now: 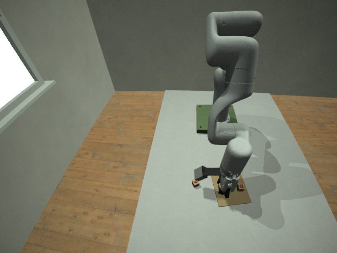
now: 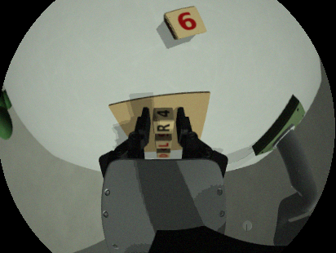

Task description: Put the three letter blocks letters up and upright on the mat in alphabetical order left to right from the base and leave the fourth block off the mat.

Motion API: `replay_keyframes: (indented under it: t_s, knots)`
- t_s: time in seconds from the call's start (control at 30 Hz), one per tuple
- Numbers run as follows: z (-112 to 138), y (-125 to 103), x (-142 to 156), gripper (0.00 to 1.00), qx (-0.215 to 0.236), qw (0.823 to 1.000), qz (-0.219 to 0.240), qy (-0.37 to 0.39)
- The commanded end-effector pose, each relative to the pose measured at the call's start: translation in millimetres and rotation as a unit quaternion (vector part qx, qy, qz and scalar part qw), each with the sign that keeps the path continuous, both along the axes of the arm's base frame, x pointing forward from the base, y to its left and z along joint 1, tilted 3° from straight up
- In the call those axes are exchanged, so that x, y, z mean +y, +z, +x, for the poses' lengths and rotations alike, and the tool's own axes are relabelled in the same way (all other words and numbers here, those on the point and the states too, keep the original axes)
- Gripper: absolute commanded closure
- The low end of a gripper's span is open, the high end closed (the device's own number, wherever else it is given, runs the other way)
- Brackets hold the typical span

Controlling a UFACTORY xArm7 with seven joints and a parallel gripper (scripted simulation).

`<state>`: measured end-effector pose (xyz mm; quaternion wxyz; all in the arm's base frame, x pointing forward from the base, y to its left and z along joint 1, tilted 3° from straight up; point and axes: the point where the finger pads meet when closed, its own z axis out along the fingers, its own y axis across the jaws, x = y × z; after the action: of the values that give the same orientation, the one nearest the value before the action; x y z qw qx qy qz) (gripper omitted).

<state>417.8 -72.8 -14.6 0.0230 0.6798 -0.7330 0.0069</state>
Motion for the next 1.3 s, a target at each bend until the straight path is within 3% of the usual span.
replay_keyframes:
  t_s: [0.0, 0.3, 0.77, 1.1, 1.13, 1.27]
  knots:
    - [1.6, 1.3, -0.2, 0.58, -0.002, 1.000, 0.000, 0.000]
    - [1.8, 12.1, 0.3, 0.58, -0.002, 1.000, 0.000, 0.000]
    - [3.2, 80.5, 3.2, 0.58, -0.002, 1.000, 0.000, 0.000]
    - [3.4, 91.2, 3.6, 0.58, -0.002, 1.000, 0.000, 0.000]
    - [3.4, 91.2, 3.6, 0.00, -0.002, 1.000, 0.000, 0.000]
    - [3.4, 91.2, 3.6, 0.00, -0.002, 1.000, 0.000, 0.000]
